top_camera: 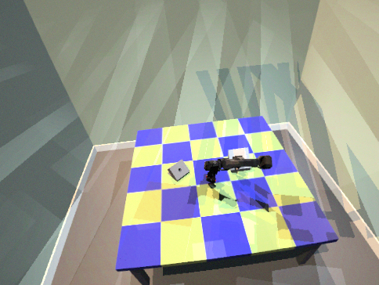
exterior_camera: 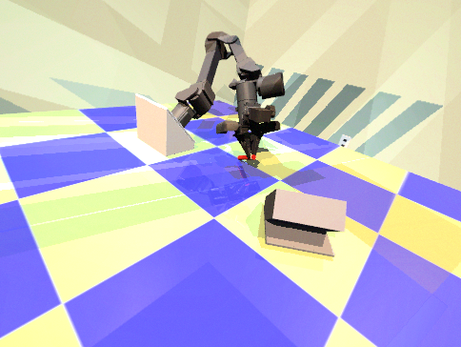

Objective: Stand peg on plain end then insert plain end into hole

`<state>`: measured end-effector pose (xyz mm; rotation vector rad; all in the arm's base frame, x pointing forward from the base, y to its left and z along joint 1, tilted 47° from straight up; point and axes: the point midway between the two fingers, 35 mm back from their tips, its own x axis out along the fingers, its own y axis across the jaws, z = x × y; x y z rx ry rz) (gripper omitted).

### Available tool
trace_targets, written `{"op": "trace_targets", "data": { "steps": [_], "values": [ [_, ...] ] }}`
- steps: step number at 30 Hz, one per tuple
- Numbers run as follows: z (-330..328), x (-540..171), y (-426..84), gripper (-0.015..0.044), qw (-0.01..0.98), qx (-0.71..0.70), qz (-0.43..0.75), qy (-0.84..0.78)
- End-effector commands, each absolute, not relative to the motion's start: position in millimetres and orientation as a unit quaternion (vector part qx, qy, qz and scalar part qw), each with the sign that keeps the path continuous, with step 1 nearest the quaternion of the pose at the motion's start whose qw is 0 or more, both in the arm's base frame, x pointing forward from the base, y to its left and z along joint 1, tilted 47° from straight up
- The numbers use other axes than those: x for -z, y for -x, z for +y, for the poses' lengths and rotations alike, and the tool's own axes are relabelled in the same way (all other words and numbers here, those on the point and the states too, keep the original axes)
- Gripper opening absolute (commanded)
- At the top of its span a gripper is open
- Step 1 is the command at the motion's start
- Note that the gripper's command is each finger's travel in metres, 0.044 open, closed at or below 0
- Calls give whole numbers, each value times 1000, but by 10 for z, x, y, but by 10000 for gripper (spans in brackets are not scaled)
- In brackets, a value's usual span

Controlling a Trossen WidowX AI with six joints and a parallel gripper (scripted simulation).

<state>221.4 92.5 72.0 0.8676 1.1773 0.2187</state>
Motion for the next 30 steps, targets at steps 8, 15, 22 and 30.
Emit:
{"op": "trace_targets", "data": {
  "steps": [8,15,22,30],
  "values": [
    [910,-738,-2143,49,761,-79,505,-399],
    [901,-764,-2103,49,776,-67,482,-402],
    [894,-788,-2062,49,790,-55,458,-404],
    [889,-815,-2014,49,805,-40,430,-406]
  ]
}}
